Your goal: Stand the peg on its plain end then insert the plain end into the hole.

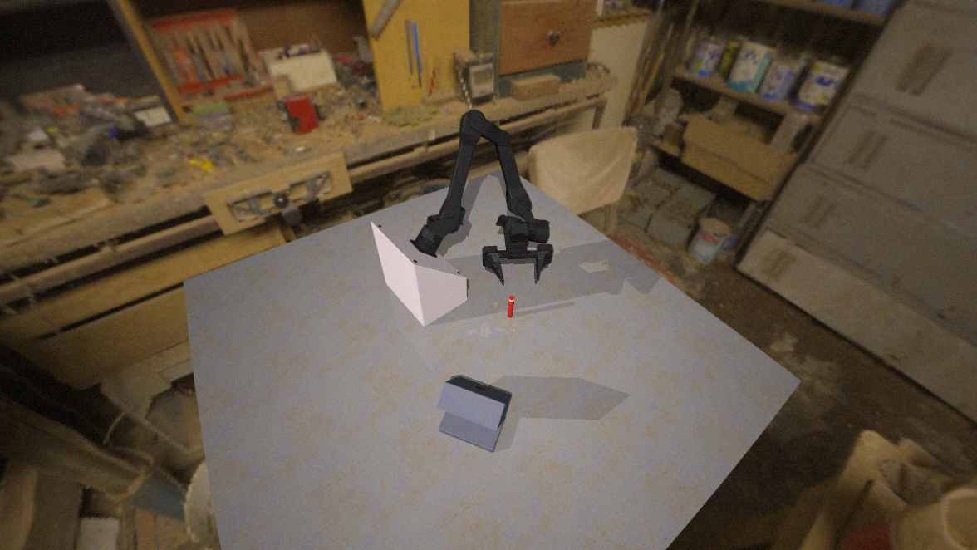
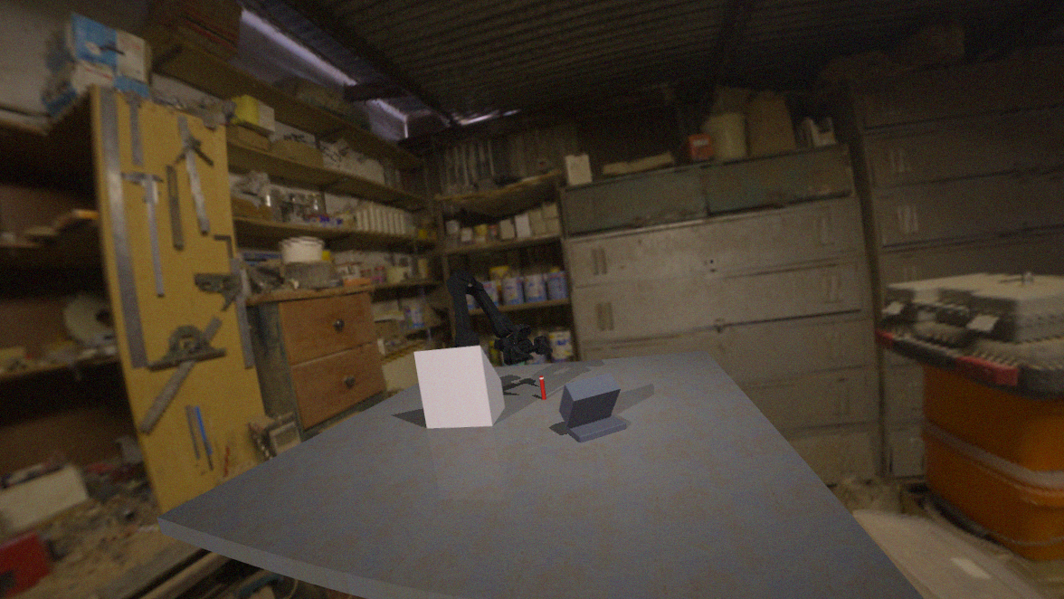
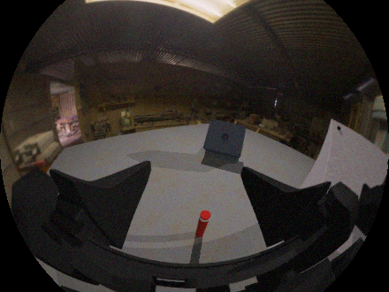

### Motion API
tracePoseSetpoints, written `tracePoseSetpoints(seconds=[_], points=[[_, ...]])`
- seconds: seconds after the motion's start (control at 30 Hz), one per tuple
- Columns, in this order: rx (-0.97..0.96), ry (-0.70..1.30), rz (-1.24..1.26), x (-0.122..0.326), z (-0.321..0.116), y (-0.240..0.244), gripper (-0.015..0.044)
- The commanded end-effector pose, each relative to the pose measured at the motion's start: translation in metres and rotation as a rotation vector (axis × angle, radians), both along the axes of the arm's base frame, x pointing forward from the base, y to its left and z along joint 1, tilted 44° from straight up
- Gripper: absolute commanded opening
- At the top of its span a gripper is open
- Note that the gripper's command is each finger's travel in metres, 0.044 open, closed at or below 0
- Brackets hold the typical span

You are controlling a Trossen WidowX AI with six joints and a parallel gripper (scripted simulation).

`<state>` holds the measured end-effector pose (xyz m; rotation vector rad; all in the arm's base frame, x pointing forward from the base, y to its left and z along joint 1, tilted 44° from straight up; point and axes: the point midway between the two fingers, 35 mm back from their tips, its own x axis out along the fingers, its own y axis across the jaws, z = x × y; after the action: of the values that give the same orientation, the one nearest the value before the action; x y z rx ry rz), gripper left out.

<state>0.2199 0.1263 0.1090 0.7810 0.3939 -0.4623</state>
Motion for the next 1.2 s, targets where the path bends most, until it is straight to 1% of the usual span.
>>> tracePoseSetpoints(seconds=[0.0,0.2,0.37,0.8,1.17], points=[[-0.02,0.011,0.02,-0.002,0.015,-0.02,0.044],[-0.01,-0.016,0.01,-0.005,0.043,-0.057,0.044],[-0.012,-0.002,0.013,-0.005,0.044,-0.062,0.044],[-0.064,0.39,0.187,-0.001,0.003,-0.052,0.044],[0.017,0.696,0.368,-0.005,-0.025,-0.043,0.044]])
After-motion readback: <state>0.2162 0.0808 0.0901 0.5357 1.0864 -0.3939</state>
